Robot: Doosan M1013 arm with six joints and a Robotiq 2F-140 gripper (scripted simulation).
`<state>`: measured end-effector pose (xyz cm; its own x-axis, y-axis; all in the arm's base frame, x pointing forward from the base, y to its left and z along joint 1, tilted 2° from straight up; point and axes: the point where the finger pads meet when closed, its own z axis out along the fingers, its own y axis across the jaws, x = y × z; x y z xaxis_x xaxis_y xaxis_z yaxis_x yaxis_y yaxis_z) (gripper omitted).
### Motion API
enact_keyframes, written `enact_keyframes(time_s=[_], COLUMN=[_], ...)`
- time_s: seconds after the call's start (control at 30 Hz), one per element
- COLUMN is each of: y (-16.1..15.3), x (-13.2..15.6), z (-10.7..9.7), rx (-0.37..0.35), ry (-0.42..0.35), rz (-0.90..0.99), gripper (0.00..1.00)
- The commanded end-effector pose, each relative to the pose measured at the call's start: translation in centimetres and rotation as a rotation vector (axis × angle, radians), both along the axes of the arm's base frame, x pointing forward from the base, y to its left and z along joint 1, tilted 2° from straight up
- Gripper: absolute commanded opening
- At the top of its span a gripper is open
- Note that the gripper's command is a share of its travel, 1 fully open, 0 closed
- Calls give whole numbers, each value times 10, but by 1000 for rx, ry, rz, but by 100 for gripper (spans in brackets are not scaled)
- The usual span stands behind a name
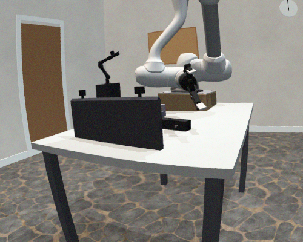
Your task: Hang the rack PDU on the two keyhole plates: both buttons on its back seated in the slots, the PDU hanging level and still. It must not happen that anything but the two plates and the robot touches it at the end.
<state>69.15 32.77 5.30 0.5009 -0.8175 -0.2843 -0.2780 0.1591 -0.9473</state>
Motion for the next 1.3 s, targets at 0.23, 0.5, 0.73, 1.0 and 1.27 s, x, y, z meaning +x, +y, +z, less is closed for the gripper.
enact_keyframes(time_s=[0.23,0.5,0.73,1.0,1.27], y=[75,111,117,97,50], x=[-26,-68,-108,-144,-165], z=[57,87,98,95,84], rx=[-78,-193,-329,-508,-721], ry=[-148,-283,-399,-512,-605], rz=[345,637,881,1128,1361], gripper=[100,100,100,100,100])
